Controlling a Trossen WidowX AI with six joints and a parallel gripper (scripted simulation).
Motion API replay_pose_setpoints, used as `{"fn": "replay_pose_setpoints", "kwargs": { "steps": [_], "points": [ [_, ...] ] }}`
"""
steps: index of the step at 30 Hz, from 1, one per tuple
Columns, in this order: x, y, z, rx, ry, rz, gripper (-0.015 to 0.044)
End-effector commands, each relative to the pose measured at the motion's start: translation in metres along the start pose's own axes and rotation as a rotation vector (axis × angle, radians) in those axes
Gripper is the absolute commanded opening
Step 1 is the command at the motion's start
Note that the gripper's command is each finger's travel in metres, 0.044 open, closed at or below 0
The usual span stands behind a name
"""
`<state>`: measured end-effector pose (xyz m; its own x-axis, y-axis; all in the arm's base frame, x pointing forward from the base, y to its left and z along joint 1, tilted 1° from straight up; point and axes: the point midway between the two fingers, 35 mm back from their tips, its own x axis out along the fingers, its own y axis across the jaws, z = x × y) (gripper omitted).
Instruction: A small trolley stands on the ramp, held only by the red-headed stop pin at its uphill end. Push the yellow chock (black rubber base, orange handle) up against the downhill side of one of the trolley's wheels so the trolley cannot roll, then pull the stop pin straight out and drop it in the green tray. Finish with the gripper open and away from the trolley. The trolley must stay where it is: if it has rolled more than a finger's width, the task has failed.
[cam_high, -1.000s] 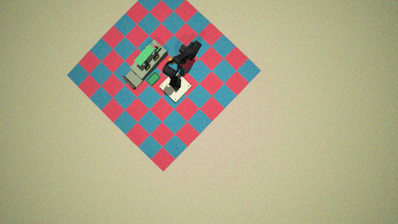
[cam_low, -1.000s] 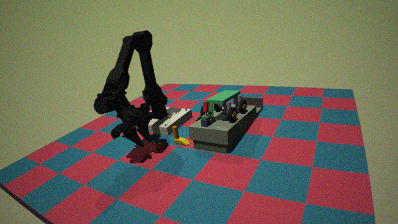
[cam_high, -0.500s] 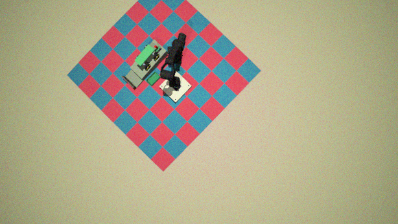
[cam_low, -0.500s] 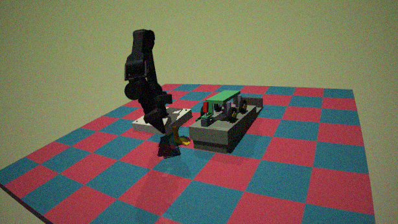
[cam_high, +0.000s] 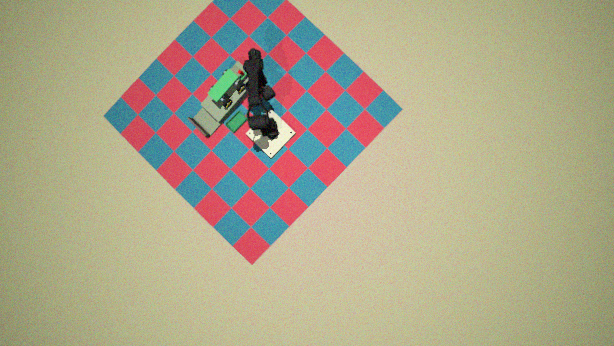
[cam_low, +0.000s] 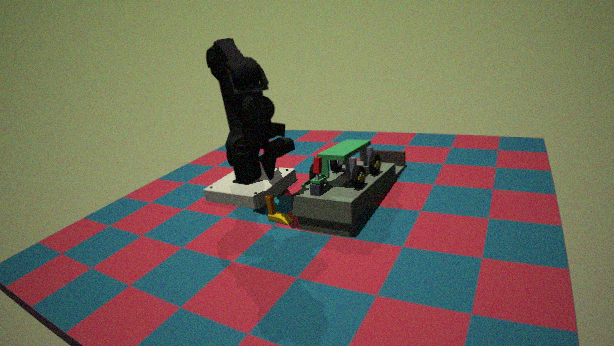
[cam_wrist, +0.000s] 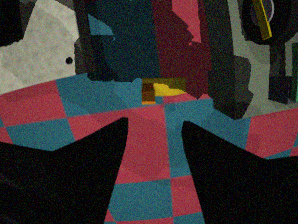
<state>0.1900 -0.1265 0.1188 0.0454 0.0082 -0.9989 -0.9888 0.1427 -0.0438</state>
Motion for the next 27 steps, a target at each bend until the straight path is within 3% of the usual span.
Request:
{"fn": "replay_pose_setpoints", "kwargs": {
  "steps": [1, 27],
  "points": [
    [-0.009, 0.003, 0.007, -0.096, 0.033, 0.023, 0.019],
    [0.043, 0.004, 0.005, -0.096, 0.033, 0.023, 0.019]
  ]
}}
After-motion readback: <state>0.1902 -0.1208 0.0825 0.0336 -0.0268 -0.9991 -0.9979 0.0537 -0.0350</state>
